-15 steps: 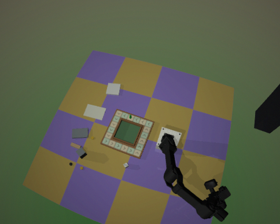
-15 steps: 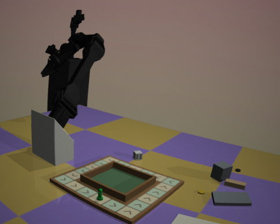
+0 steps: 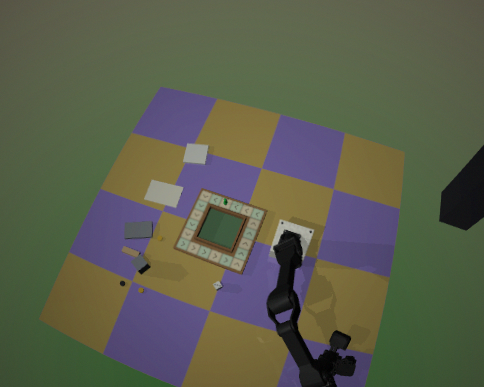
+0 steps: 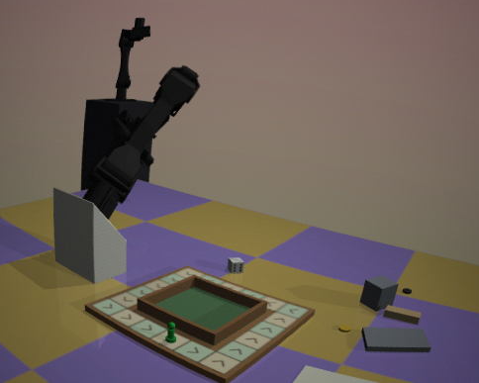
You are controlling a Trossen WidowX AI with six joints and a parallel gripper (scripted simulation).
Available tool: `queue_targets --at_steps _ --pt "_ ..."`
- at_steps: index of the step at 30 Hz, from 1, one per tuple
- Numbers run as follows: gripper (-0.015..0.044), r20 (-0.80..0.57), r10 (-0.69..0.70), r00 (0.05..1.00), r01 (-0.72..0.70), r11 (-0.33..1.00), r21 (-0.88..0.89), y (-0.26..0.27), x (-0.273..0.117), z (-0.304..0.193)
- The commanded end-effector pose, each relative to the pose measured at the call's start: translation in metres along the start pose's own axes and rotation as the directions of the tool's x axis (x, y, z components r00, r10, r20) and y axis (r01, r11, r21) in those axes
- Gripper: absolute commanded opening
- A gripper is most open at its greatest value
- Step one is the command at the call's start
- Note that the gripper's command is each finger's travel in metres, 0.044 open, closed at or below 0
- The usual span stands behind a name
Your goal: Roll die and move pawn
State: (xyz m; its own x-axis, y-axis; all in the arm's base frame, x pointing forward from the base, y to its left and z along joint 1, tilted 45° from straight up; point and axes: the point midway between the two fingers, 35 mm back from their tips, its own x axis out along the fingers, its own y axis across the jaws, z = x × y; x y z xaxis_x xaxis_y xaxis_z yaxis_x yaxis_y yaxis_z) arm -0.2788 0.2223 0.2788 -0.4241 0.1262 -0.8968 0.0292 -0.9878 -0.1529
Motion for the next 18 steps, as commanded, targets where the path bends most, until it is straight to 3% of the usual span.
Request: queue_targets --at_steps 1,5,10,18 --pt "0.0275 0.0 -0.058 0.998 0.055 0.944 0.325 -0.036 -0.007 -0.047" --pt "0.0275 -0.011 -0.126 0.992 0.104 0.765 0.635 -0.065 -0.017 -0.101" --pt "0.0275 -0.023 -0.201 0.979 0.112 0.445 0.888 -0.085 -0.036 -0.17" --pt "0.0275 -0.08 -0.302 0.95 0.026 -0.178 0.984 -0.08 -0.056 -0.28"
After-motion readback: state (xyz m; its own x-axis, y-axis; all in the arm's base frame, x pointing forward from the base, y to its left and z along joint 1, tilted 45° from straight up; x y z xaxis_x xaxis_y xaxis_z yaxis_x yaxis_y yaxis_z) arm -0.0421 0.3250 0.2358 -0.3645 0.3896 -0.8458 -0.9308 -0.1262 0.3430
